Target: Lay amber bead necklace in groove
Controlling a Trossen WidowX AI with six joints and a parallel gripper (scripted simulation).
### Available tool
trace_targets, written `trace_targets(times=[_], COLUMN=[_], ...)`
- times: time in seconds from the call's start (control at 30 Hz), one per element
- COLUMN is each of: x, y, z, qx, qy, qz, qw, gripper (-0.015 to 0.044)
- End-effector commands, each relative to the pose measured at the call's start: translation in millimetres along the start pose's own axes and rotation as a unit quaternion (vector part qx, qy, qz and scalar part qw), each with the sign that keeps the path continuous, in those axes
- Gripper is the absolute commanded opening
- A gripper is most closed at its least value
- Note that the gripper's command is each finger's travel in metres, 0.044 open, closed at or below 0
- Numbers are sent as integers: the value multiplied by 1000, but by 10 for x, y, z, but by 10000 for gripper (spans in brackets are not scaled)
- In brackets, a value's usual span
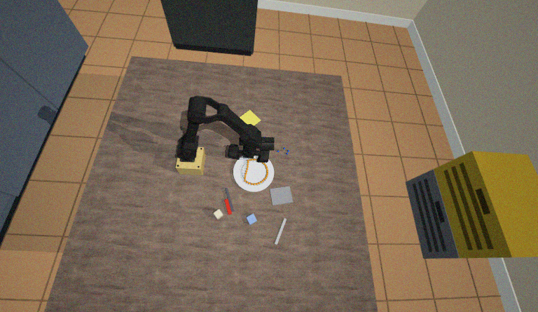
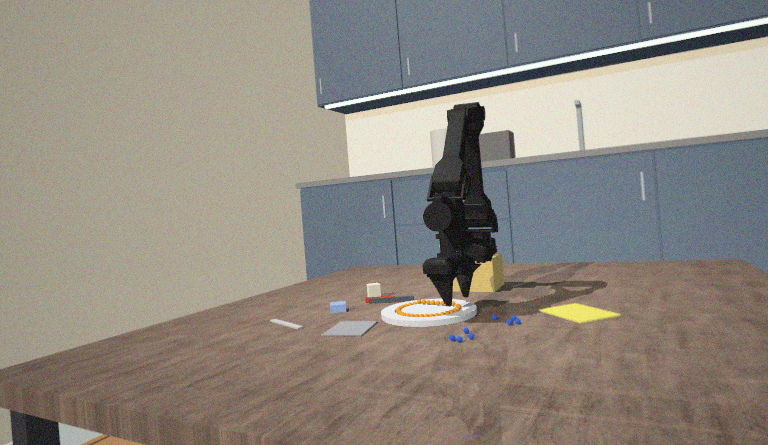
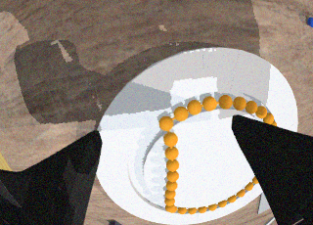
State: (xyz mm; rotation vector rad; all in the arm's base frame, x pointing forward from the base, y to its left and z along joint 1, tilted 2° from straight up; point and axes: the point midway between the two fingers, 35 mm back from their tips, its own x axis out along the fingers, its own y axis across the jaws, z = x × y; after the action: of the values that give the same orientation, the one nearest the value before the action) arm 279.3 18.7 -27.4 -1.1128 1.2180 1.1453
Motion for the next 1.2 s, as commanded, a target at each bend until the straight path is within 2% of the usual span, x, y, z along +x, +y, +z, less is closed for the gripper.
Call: trace_targets(times=[0.0, 0.37, 0.43, 0.5, 0.63, 0.77, 0.93, 1.17], x=[-5, -5, -12, -34, -80, -127, -187, -268], y=[3, 3, -1, -11, -27, -35, -33, -9], z=[4, 4, -19, -84, -227, -370, -549, -791], qx=[1, 1, 38, 141, 359, 558, 767, 946], qy=[-2, -2, -2, -1, 0, 0, 1, 1], qz=[1, 1, 1, 1, 1, 0, 0, -1], qw=[1000, 1000, 999, 990, 933, 830, 642, 323], gripper=[440, 440, 387, 335, 230, 125, 120, 120])
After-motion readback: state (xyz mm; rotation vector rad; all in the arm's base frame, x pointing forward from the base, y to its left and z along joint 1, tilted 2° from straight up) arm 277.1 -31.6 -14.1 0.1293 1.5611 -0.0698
